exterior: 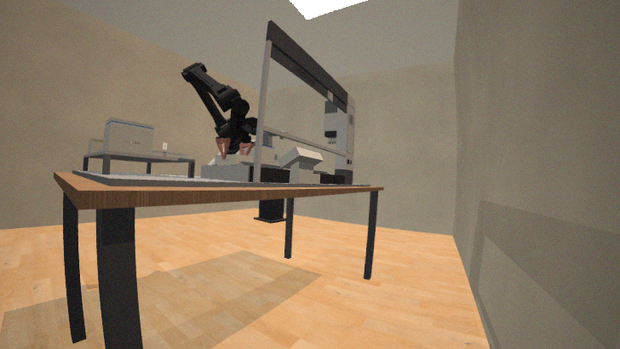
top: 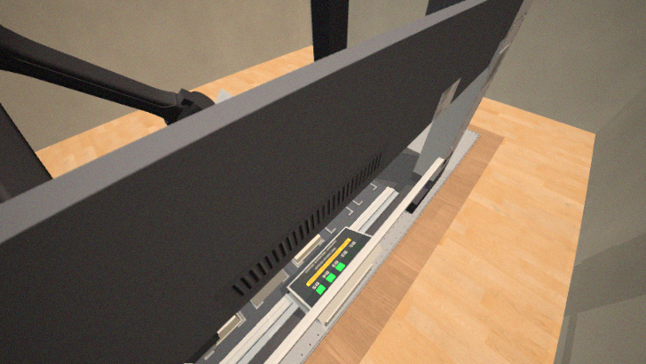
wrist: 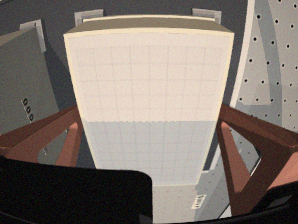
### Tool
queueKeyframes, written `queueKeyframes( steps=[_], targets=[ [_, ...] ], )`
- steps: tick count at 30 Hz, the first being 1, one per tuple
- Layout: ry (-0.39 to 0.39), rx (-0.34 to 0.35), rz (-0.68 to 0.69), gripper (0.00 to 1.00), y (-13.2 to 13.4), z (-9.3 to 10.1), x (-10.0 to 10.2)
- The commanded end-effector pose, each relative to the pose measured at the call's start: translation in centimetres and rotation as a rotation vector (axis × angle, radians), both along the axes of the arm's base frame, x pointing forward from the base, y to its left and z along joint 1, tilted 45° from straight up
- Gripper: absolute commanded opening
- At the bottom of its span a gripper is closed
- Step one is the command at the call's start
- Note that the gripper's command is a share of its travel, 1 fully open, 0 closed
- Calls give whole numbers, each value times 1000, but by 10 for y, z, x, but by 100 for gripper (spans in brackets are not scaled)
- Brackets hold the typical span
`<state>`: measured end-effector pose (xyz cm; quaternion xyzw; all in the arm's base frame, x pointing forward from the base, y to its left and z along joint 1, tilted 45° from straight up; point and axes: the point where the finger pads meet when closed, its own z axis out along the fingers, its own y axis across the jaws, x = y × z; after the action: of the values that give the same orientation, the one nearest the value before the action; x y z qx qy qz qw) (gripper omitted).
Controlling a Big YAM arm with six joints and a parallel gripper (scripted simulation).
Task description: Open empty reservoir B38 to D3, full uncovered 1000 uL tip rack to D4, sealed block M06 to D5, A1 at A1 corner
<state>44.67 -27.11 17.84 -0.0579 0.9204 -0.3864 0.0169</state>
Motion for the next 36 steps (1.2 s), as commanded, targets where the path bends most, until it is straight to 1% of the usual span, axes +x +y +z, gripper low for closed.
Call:
queueKeyframes(
  steps=[1, 6, 14, 17, 31, 36],
  targets=[
    [-35, -8, 22, 100, 16, 19, 6],
    [-64, -18, 21, 100, 19, 39, 14],
    [-65, -17, 21, 100, 29, 49, 12],
    [-61, -16, 21, 100, 30, 48, 12],
    [-67, -15, 21, 100, 47, 67, 9],
    [-68, -14, 21, 100, 50, 70, 9]
  ],
)
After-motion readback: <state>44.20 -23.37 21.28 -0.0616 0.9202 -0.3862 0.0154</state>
